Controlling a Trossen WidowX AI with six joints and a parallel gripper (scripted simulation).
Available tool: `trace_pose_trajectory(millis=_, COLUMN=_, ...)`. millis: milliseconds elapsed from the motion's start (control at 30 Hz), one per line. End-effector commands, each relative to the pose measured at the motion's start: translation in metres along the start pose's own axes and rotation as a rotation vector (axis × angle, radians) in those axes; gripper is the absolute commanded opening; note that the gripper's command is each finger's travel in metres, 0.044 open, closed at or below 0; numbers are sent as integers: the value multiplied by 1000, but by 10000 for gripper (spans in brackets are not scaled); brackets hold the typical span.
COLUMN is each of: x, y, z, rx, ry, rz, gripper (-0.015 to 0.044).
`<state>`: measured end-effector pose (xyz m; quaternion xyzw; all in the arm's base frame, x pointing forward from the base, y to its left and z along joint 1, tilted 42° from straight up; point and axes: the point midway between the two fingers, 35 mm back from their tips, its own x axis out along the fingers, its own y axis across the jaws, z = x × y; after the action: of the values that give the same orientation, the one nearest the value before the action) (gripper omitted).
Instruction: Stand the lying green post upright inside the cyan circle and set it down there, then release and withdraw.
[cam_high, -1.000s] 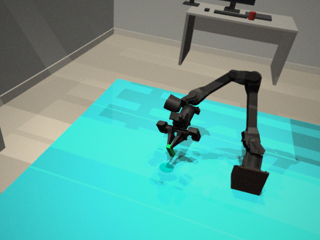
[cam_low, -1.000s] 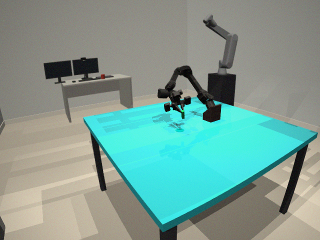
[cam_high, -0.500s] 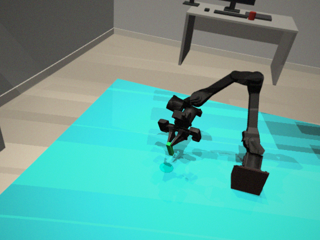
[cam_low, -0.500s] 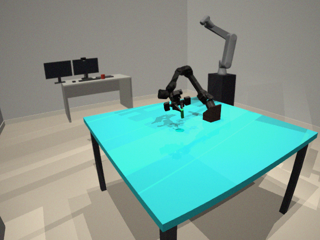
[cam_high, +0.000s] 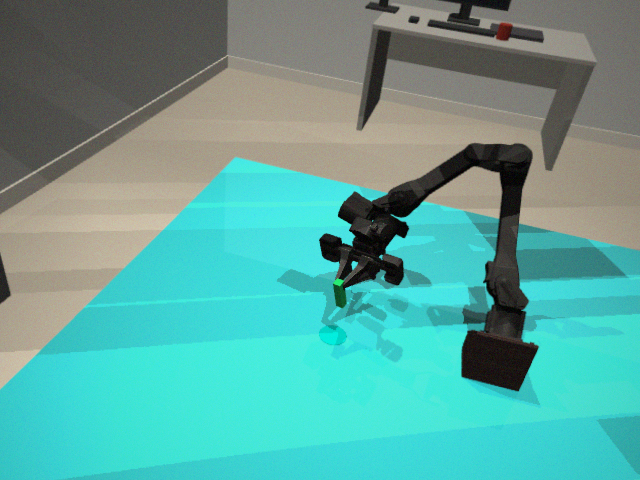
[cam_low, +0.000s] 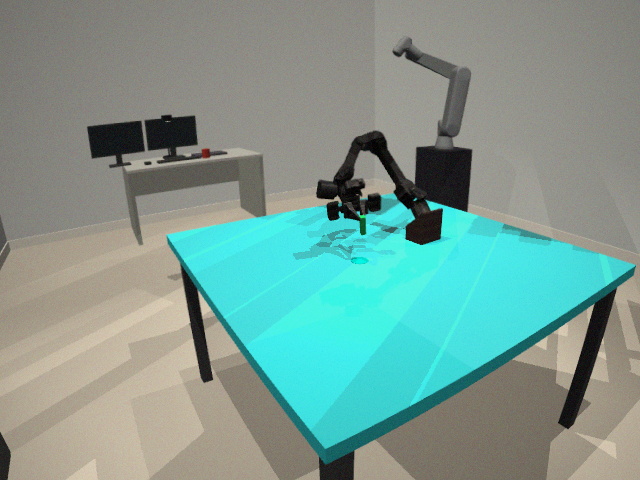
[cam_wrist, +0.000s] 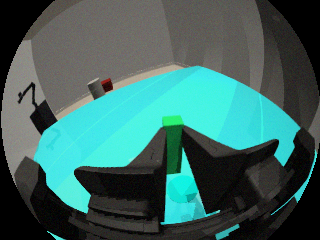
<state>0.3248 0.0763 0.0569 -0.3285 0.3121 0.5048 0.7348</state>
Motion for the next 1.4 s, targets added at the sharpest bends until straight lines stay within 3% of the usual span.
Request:
trace_pose_trajectory(millis=0, x=-2, y=1, z=0, rx=-14, ry=-25, rz=-9, gripper=23)
trace_pose_trajectory(millis=800, x=-18, y=2, z=4, rx=-109, ry=-173, rz=-85, gripper=23)
trace_pose_trajectory(millis=1367, x=-18, y=2, z=4, rx=-112, ry=-177, rz=-87, gripper=23)
